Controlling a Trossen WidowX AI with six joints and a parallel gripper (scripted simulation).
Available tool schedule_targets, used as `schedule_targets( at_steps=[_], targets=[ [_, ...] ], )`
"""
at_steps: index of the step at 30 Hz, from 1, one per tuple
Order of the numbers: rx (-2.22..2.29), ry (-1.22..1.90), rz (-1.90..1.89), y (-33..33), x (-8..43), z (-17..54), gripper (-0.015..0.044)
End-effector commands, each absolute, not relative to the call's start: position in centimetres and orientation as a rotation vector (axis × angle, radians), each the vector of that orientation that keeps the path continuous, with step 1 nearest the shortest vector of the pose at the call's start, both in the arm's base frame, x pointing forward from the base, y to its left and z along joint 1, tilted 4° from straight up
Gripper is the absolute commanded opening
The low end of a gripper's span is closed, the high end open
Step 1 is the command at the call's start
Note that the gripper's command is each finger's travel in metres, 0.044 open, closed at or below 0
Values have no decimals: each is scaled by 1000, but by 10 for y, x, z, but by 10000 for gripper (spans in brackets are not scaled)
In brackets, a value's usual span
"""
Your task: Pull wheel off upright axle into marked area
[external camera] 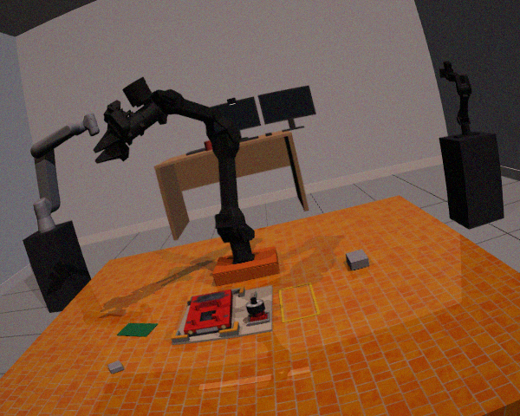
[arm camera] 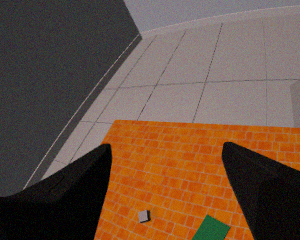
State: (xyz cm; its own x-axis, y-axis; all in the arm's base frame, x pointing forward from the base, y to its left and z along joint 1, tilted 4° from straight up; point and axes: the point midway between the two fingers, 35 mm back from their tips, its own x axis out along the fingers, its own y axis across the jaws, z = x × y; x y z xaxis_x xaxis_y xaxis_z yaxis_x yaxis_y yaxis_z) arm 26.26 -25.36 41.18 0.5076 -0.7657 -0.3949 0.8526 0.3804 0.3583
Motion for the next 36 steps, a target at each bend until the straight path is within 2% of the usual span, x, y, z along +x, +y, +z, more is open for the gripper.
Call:
schedule_targets(
  at_steps=[1, 6, 18, 36],
  targets=[
    [652, 266, -990, -242, 293, 380, 300],
    [771, 373, -943, -219, 325, 342, 300],
    [877, 552, -906, -169, 366, 281, 300],
    [1095, 944, -962, -61, 394, 173, 300]
  ],
)
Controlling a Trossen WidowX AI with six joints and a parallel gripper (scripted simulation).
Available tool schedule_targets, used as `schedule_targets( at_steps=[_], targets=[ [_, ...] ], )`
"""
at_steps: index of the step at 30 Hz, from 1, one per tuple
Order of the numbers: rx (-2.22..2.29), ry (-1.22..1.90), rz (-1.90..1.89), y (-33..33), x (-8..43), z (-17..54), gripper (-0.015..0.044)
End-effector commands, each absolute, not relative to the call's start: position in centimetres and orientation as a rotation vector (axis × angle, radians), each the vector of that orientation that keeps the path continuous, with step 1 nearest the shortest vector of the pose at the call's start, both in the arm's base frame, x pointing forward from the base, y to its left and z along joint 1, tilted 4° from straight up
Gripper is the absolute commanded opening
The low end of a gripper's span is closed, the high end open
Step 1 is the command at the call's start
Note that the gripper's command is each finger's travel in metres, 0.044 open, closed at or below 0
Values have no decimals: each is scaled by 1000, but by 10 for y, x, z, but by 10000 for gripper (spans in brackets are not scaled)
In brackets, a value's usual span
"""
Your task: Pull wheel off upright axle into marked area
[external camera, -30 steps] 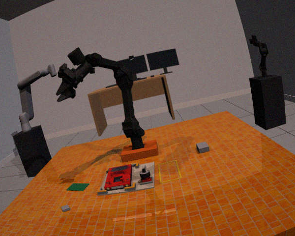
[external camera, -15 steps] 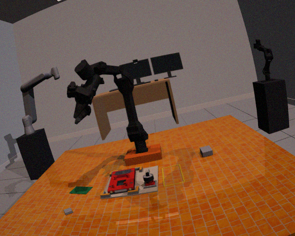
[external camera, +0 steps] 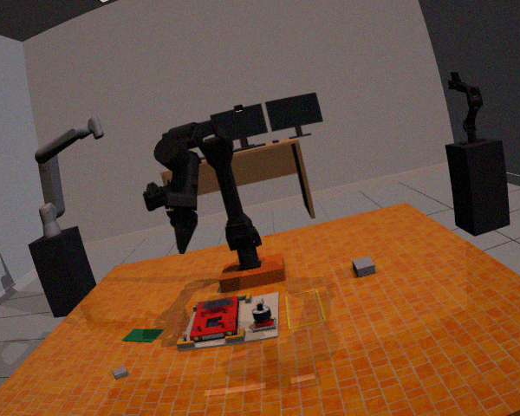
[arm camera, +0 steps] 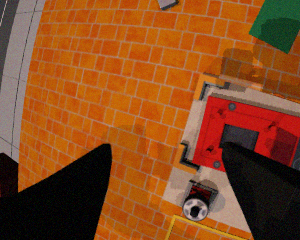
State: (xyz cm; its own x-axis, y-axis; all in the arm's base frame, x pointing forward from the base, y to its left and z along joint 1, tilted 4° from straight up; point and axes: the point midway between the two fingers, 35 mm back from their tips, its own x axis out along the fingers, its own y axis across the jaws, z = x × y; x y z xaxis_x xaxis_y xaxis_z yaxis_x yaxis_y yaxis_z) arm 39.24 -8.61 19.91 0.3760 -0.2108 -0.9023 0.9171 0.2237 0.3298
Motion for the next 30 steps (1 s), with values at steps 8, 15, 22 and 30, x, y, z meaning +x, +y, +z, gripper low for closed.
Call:
schedule_targets(
  at_steps=[8, 15, 22, 30],
  targets=[
    [1191, 1165, -1135, 4, 382, 116, 300],
    [1207, 1248, -1241, 31, 370, 95, 300],
    [1208, 1248, -1241, 33, 375, 95, 300],
    [1208, 1248, -1240, 34, 375, 94, 300]
  ],
)
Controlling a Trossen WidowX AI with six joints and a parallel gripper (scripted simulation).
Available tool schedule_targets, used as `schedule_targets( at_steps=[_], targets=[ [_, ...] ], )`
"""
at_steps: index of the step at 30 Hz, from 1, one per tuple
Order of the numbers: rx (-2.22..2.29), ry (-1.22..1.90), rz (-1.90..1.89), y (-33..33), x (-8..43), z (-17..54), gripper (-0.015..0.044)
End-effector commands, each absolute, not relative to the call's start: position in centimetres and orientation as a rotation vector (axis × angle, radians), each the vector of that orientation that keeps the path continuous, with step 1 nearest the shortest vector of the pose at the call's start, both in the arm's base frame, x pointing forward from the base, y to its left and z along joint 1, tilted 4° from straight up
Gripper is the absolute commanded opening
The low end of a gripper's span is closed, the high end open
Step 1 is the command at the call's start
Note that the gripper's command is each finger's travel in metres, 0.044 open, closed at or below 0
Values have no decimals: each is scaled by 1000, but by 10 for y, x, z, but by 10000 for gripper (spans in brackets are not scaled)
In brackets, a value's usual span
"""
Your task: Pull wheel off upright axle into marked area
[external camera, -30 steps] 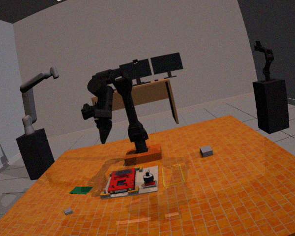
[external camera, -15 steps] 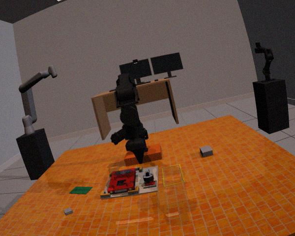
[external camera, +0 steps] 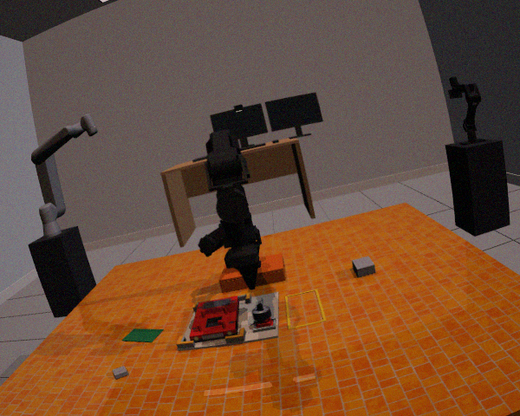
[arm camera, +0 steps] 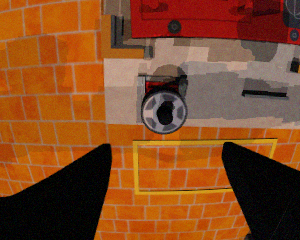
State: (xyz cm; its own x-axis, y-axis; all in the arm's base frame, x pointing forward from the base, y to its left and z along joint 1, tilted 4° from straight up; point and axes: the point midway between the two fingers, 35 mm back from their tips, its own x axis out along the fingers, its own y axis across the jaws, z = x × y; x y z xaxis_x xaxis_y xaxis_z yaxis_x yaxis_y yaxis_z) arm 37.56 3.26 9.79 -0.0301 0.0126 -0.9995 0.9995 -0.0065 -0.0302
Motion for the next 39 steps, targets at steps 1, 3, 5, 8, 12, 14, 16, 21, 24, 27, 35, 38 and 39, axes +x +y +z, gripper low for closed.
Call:
schedule_targets(
  at_steps=[1, 3, 5, 8, 12, 14, 16, 21, 24, 27, 35, 38, 39],
  targets=[
    [1208, 1248, -1240, 34, 375, 92, 300],
    [1208, 1248, -1240, 34, 376, 86, 300],
    [1208, 1248, -1240, 34, 376, 78, 300],
    [1208, 1248, -1240, 34, 376, 63, 300],
    [1208, 1248, -1240, 35, 375, 44, 300],
    [1208, 1248, -1240, 35, 373, 35, 300],
    [1208, 1248, -1241, 35, 371, 26, 300],
    [1208, 1248, -1241, 36, 370, 20, 300],
    [1208, 1248, -1241, 36, 370, 20, 300],
    [1206, 1242, -1236, 35, 371, 24, 274],
    [1206, 1242, -1236, 35, 371, 24, 162],
    [1206, 1242, -1236, 35, 371, 24, 142],
    [1206, 1242, -1236, 35, 371, 24, 115]
  ],
)
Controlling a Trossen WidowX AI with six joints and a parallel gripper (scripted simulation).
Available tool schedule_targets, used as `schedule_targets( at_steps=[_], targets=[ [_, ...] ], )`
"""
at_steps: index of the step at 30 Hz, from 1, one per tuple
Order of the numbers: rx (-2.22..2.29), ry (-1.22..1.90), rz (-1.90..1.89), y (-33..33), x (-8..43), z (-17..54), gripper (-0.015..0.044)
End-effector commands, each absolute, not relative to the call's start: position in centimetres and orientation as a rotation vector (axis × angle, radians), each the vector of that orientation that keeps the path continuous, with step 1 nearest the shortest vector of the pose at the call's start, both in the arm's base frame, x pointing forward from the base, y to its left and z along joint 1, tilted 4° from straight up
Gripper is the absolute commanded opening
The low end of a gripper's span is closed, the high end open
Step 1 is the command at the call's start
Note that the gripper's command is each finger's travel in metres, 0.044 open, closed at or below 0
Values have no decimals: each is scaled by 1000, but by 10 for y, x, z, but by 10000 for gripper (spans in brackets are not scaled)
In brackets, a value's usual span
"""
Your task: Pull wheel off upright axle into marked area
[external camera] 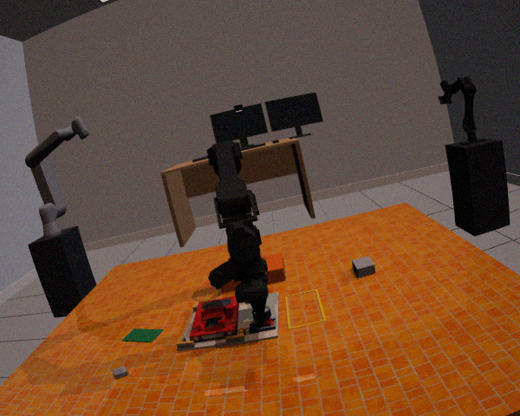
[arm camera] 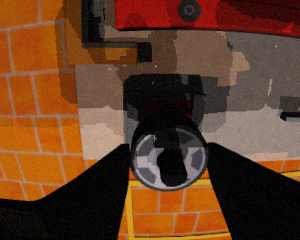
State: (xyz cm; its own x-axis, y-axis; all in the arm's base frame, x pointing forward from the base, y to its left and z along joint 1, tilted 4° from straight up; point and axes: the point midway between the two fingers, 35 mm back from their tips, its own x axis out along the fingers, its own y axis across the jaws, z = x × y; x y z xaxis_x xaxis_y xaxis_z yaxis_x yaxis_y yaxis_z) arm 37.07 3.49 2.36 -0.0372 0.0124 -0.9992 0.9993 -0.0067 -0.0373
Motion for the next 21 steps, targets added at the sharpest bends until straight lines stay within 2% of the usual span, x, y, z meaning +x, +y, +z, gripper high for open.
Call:
schedule_targets(
  at_steps=[1, 4, 5, 21],
  targets=[
    [1206, 1242, -1236, 35, 371, 24, 89],
    [1206, 1242, -1236, 35, 371, 25, 10],
    [1206, 1242, -1236, 35, 371, 25, 0],
    [1206, 1243, -1237, 35, 371, 30, 0]
  ],
)
